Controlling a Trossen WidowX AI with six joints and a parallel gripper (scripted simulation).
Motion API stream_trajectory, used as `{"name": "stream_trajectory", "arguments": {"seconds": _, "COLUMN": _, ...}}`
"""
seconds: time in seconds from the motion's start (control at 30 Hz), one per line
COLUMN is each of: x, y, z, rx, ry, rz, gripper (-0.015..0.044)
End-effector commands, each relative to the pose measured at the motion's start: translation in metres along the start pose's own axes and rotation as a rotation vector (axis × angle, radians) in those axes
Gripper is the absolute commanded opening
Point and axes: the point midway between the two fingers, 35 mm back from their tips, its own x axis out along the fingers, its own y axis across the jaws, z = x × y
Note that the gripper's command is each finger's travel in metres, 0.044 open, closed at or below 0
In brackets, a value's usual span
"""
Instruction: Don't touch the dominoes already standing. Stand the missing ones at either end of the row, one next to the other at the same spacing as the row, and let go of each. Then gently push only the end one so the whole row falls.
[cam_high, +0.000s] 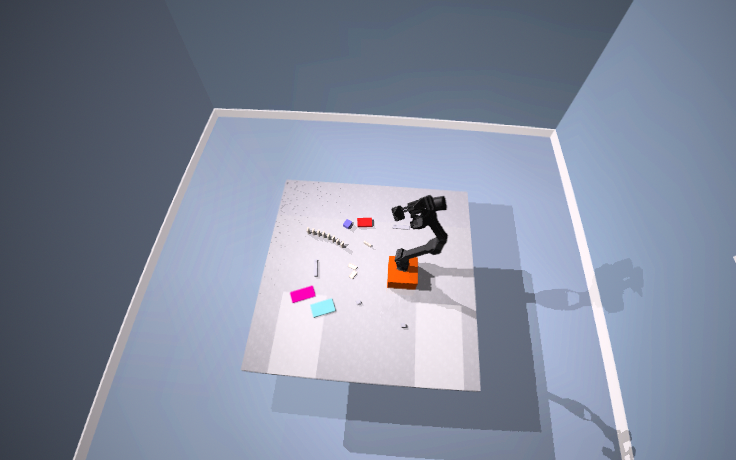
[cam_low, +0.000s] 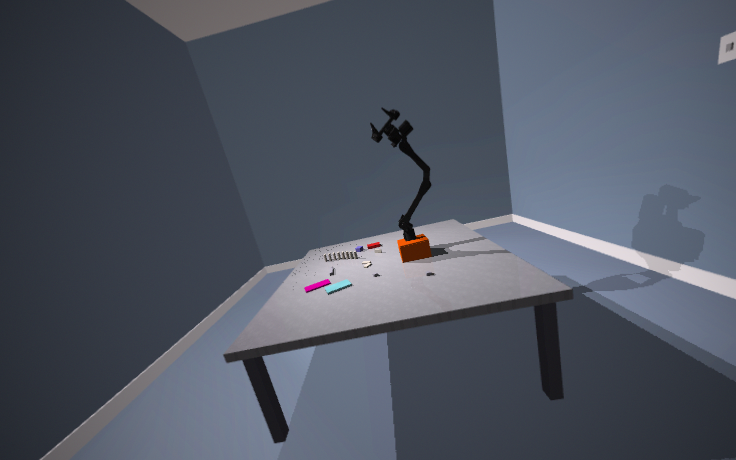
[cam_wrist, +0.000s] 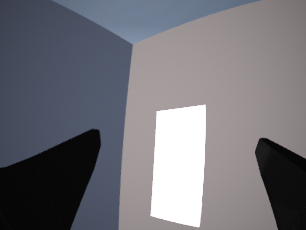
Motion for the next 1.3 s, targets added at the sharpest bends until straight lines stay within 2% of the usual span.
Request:
{"name": "stream_trajectory", "arguments": {"seconds": 0.0, "x": 0.003, "y": 0.016, "z": -0.010, "rx": 0.105, "ry": 0.035, "rz": 0.030, "gripper": 0.0440}}
{"name": "stream_trajectory", "arguments": {"seconds": 0.1, "x": 0.008, "y": 0.047, "z": -0.023, "rx": 0.275, "ry": 0.067, "rz": 0.078, "gripper": 0.0440}}
{"name": "stream_trajectory", "arguments": {"seconds": 0.37, "x": 0.019, "y": 0.173, "z": -0.066, "rx": 0.713, "ry": 0.257, "rz": 0.282, "gripper": 0.0440}}
{"name": "stream_trajectory", "arguments": {"seconds": 0.63, "x": 0.003, "y": 0.312, "z": -0.079, "rx": 1.129, "ry": 0.512, "rz": 0.505, "gripper": 0.0440}}
{"name": "stream_trajectory", "arguments": {"seconds": 0.97, "x": -0.056, "y": 0.472, "z": -0.054, "rx": 1.557, "ry": 0.963, "rz": 0.778, "gripper": 0.0440}}
{"name": "stream_trajectory", "arguments": {"seconds": 1.27, "x": -0.148, "y": 0.585, "z": 0.008, "rx": 1.774, "ry": 1.524, "rz": 1.029, "gripper": 0.0440}}
